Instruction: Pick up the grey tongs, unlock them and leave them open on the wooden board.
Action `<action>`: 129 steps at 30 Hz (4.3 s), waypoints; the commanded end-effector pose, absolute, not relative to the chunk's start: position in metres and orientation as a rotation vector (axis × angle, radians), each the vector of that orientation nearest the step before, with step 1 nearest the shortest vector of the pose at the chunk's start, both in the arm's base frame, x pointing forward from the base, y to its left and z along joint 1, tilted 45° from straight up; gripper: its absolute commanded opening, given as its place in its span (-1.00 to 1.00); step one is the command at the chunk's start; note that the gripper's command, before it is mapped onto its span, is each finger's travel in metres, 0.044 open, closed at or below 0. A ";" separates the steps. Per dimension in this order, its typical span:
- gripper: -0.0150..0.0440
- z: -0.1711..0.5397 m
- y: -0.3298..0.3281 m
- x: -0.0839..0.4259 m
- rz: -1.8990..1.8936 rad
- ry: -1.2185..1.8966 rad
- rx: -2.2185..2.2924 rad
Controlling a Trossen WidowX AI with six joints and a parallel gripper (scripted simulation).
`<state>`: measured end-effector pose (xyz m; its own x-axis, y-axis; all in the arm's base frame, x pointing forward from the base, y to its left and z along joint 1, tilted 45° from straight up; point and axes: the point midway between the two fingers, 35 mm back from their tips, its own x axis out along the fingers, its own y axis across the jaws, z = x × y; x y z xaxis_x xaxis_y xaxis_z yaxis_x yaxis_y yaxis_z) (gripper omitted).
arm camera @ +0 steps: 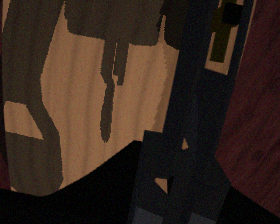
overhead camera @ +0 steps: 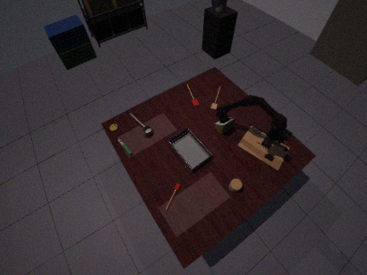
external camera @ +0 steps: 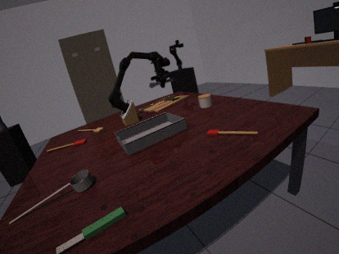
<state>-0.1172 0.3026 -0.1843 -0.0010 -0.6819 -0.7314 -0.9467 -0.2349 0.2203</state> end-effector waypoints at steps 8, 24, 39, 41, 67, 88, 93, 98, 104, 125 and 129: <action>-1.00 -0.200 0.290 -0.118 1.088 1.690 -1.941; -1.00 -0.219 0.273 -0.119 1.088 1.690 -1.941; -1.00 -0.236 0.255 -0.118 1.088 1.691 -1.941; -1.00 -0.238 0.252 -0.118 1.088 1.691 -1.941; -0.20 -0.249 0.238 -0.117 1.089 1.686 -1.948; 1.00 -0.227 0.241 -0.112 1.087 1.687 -1.948; 1.00 -0.164 0.239 -0.097 1.083 1.689 -1.948; 1.00 -0.101 0.224 -0.078 1.078 1.694 -1.948; 1.00 -0.072 0.211 -0.067 1.075 1.696 -1.949; 1.00 -0.037 0.246 -0.069 1.078 1.697 -1.940; 1.00 -0.037 0.246 -0.069 1.078 1.697 -1.940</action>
<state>-0.0694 0.2445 -0.0381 -0.0089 -0.6893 -0.7244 -0.9508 -0.2185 0.2195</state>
